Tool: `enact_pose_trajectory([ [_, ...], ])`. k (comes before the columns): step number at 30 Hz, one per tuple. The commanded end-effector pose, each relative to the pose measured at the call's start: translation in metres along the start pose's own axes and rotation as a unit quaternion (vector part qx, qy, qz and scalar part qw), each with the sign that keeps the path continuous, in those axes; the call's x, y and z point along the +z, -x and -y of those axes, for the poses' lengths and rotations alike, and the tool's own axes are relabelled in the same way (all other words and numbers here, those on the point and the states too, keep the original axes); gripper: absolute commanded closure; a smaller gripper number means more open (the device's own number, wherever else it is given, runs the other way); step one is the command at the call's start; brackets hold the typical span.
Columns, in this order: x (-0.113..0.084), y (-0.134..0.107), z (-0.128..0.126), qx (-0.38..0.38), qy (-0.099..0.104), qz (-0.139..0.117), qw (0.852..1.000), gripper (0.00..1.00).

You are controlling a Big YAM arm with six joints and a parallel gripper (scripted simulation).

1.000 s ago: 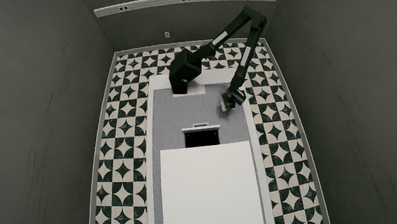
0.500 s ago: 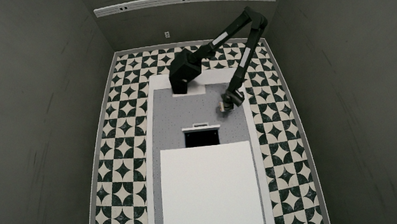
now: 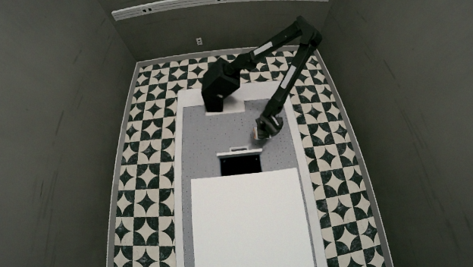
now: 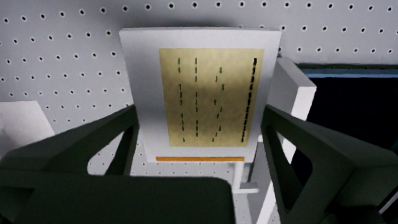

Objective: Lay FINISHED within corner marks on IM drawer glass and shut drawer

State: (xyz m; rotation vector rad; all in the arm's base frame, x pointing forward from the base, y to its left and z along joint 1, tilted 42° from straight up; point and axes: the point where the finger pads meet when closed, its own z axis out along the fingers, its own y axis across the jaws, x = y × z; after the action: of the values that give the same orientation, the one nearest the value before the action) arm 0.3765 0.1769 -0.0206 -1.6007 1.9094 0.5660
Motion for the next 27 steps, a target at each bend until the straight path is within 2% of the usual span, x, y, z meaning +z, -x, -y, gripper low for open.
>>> enact_pose_trajectory([
  [1, -0.001, -0.018, 0.018, -0.008, -0.001, -0.004, 1.000, 0.22],
  [7, -0.002, -0.042, 0.036, -0.008, -0.001, -0.004, 1.000, 0.22],
  [9, -0.002, -0.042, 0.036, -0.008, -0.001, -0.004, 1.000, 0.22],
  [24, -0.004, -0.104, 0.083, -0.008, -0.003, -0.003, 1.000, 0.22],
  [27, -0.004, -0.108, 0.086, -0.008, -0.003, -0.003, 1.000, 0.22],
])
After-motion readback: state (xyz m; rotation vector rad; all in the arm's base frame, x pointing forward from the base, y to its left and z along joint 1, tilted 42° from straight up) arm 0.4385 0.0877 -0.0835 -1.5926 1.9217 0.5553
